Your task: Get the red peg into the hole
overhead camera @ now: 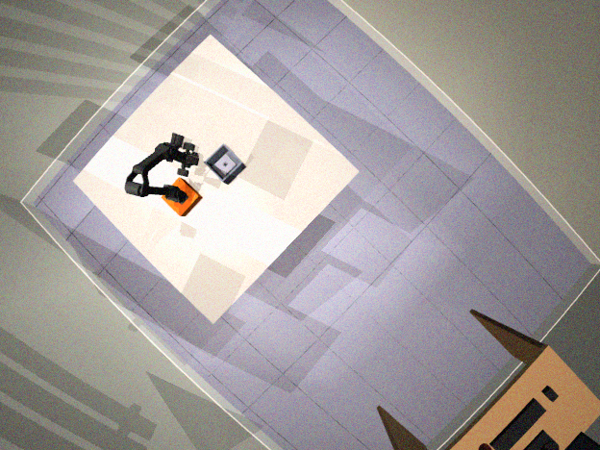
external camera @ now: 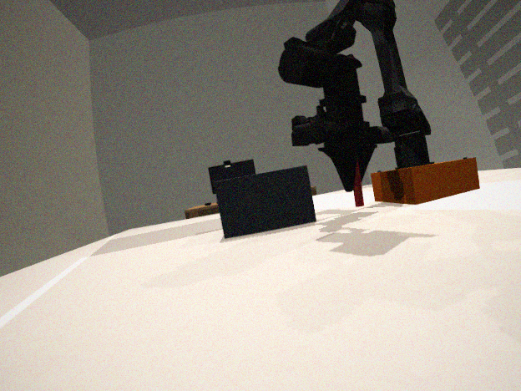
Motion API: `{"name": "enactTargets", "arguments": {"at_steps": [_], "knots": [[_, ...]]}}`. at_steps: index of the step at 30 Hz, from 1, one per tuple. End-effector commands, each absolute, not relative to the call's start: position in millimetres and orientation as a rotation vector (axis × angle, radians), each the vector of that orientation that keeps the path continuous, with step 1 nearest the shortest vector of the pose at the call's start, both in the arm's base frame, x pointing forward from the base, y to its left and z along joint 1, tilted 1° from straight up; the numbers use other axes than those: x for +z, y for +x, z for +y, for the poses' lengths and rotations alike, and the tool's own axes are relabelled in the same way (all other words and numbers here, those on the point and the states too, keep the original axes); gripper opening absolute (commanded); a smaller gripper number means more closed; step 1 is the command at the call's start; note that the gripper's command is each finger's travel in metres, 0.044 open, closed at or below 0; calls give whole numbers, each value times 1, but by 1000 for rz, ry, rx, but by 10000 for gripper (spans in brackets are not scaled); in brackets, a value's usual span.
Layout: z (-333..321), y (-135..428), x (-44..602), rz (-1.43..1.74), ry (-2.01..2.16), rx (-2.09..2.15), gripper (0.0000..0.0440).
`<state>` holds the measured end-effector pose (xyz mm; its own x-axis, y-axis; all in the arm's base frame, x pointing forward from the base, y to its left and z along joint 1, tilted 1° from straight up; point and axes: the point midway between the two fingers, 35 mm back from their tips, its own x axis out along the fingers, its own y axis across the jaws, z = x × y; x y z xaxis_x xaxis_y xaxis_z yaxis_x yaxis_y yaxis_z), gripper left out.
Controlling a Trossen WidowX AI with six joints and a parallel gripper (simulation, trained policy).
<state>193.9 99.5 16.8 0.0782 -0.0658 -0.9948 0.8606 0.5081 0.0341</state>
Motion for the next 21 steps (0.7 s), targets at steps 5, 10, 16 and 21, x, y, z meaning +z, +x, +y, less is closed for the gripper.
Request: {"name": "enactTargets", "arguments": {"at_steps": [5,10,16,21], "knots": [[90,213,45,1237,737,-754,0],[82,224,62,1199,708,-736,0],[70,240,82,1159,688,-727,0],[59,255,96,1128,682,-728,0]]}}
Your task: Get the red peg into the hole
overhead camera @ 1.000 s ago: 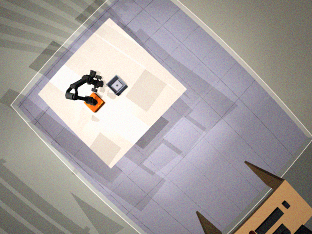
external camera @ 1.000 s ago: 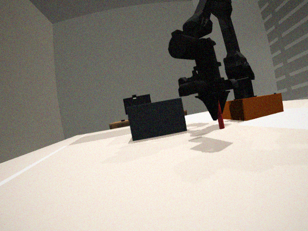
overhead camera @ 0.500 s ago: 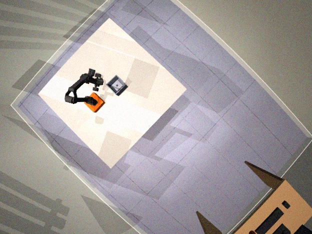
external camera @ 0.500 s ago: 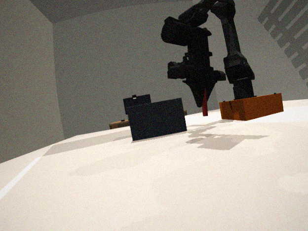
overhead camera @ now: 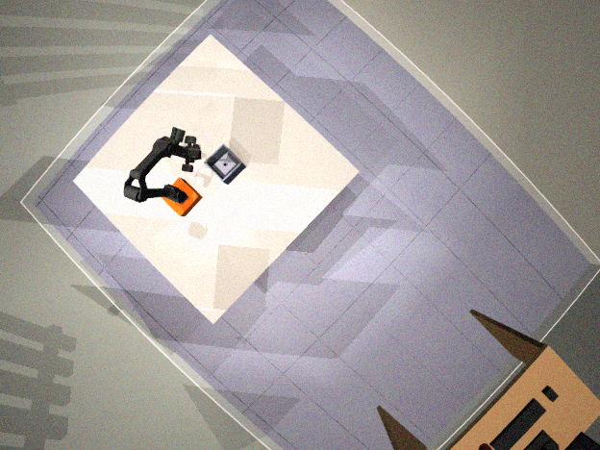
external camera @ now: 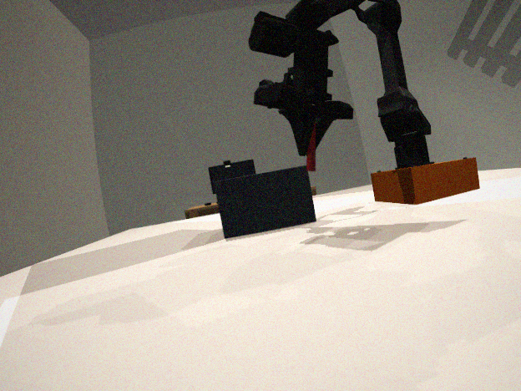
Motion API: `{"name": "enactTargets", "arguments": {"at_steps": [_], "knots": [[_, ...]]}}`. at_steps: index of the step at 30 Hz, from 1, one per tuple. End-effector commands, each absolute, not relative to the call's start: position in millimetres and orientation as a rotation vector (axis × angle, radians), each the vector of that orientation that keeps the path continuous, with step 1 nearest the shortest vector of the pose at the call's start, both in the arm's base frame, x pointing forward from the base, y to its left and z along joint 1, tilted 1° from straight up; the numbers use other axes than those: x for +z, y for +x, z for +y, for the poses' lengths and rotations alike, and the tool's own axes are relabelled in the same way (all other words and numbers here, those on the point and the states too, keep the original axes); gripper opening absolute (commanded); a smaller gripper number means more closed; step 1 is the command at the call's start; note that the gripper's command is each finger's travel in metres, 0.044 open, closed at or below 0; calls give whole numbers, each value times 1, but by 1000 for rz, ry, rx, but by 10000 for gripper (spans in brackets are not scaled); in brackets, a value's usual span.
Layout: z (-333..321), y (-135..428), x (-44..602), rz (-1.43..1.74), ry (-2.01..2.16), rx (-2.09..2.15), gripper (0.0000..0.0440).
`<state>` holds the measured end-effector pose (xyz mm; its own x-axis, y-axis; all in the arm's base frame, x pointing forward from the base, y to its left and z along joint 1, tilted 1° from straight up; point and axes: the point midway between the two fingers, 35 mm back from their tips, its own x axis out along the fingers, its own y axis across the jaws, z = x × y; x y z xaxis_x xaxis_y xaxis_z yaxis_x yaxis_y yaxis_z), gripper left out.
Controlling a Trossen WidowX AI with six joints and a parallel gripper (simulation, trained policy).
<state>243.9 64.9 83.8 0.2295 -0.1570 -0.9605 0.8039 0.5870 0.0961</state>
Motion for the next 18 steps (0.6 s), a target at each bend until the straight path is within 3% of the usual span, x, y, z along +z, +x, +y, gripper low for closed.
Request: {"name": "enactTargets", "arguments": {"at_steps": [1,18], "knots": [[57,258,99,1123,681,-729,0],[-3,295,111,1088,718,-799,0]]}}
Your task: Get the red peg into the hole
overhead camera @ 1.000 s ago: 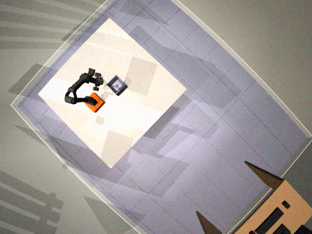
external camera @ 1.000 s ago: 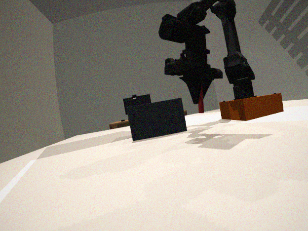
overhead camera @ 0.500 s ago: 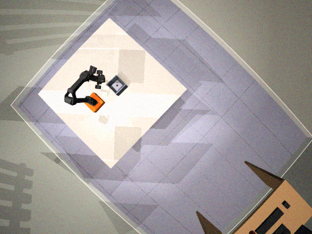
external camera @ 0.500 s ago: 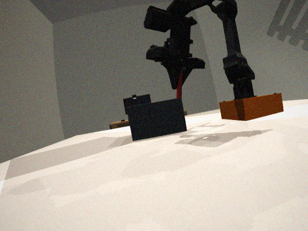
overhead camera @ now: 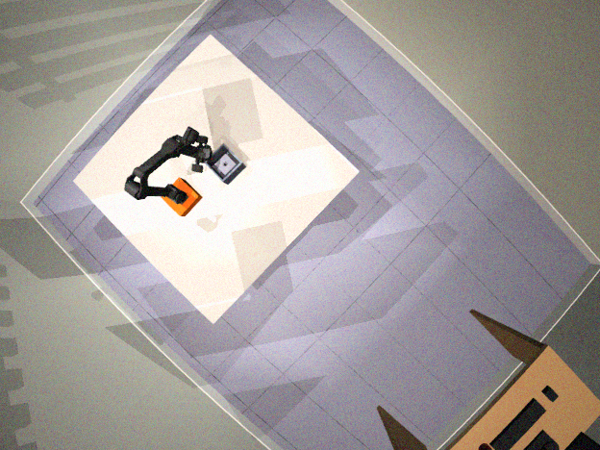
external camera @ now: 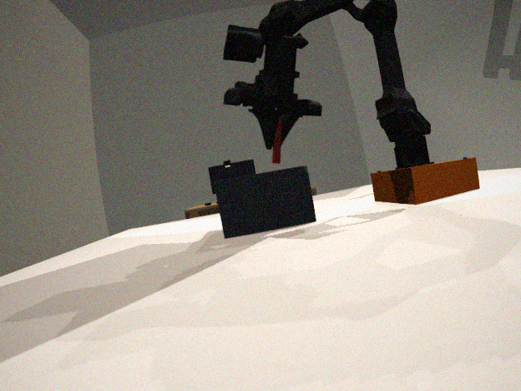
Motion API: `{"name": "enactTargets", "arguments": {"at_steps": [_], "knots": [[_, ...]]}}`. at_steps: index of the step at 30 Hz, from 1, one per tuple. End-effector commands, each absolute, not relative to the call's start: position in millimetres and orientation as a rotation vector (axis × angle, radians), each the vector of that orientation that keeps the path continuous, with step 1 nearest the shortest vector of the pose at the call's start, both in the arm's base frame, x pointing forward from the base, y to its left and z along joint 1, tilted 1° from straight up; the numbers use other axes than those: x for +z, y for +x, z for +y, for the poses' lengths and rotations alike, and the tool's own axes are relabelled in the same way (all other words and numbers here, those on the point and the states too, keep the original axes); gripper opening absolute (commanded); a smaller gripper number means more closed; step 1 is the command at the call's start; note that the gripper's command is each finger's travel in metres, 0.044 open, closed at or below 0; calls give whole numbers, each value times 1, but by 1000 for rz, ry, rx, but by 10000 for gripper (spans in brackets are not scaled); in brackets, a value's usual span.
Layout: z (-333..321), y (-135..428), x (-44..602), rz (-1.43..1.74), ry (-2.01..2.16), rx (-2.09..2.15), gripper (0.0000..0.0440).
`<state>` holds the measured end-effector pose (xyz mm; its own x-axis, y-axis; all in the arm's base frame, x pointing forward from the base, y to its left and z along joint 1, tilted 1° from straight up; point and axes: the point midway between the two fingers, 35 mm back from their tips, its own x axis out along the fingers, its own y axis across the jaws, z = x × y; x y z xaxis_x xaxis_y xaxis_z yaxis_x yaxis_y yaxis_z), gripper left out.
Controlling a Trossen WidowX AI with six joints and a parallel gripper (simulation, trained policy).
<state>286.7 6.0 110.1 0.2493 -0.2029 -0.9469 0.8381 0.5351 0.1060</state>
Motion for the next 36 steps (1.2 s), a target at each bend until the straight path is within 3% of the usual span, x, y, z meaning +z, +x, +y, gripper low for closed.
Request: {"name": "enactTargets", "arguments": {"at_steps": [1,23,30,33,36], "knots": [[-6,297,111,1086,723,-803,0],[-53,322,70,1143,789,-860,9],[-59,322,52,1198,755,-859,150],[-61,324,49,1213,745,-862,155],[-66,333,50,1203,740,-855,199]]}}
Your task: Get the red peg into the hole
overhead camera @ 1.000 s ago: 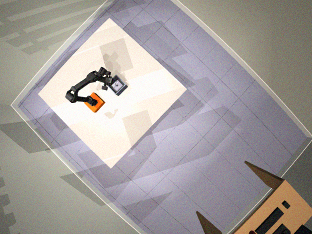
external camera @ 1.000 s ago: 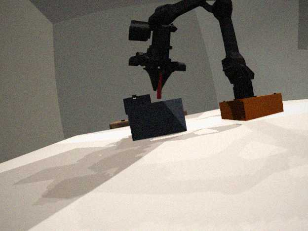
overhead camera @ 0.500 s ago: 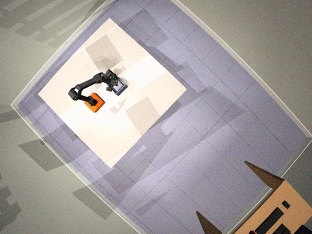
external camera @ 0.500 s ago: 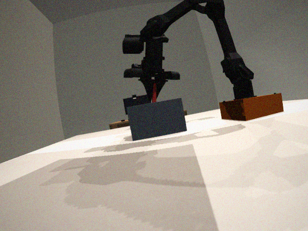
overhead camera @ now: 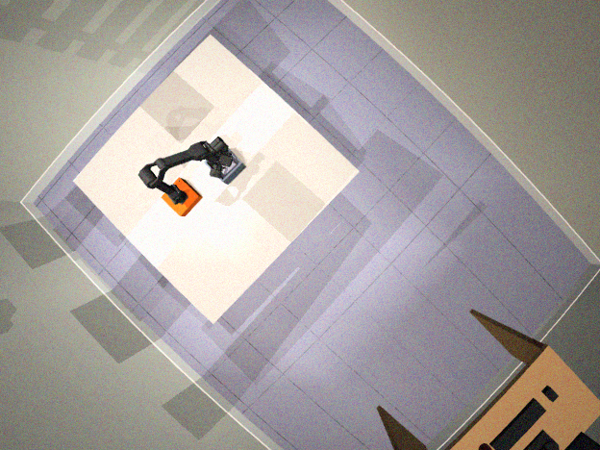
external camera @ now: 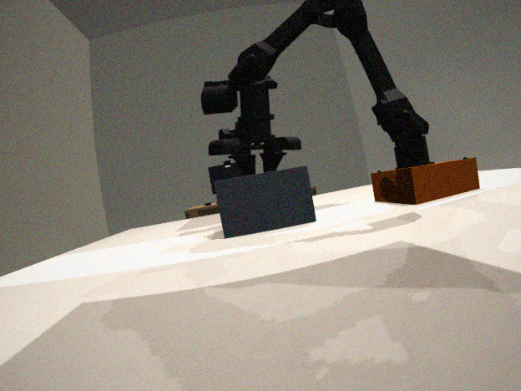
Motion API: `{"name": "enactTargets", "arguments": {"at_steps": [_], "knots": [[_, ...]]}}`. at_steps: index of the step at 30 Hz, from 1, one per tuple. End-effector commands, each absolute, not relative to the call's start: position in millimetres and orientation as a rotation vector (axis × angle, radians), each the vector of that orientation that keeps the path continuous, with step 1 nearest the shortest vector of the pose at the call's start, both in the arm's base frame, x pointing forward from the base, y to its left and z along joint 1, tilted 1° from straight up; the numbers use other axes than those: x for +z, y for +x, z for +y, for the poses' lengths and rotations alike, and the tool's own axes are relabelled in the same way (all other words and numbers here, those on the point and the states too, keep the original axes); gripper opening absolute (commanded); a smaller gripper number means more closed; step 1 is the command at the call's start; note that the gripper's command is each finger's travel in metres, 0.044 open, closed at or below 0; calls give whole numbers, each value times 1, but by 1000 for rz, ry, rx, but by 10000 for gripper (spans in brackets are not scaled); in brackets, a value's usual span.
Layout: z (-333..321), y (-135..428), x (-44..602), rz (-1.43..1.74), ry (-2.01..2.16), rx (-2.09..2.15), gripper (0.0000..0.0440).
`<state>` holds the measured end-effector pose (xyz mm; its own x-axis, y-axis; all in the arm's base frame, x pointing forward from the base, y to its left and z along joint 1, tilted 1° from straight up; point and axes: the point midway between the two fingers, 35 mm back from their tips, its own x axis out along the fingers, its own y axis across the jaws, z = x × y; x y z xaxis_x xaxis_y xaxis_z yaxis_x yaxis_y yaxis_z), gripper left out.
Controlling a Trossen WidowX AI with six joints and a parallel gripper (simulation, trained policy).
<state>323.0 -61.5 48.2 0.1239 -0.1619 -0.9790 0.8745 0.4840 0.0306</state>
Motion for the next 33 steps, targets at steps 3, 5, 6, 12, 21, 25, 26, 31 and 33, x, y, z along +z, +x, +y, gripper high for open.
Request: {"name": "enactTargets", "arguments": {"at_steps": [3,5,6,12,21,25,26,31,33], "knots": [[-70,342,52,1194,734,-846,272],[-74,347,53,1191,728,-841,315],[-76,350,53,1189,725,-839,336],[-88,367,60,1153,714,-829,440],[-112,390,74,1055,714,-832,440],[-117,395,77,1033,713,-834,440],[-117,395,77,1033,713,-834,440],[-117,395,77,1033,713,-834,440],[-117,395,77,1033,713,-834,440]]}}
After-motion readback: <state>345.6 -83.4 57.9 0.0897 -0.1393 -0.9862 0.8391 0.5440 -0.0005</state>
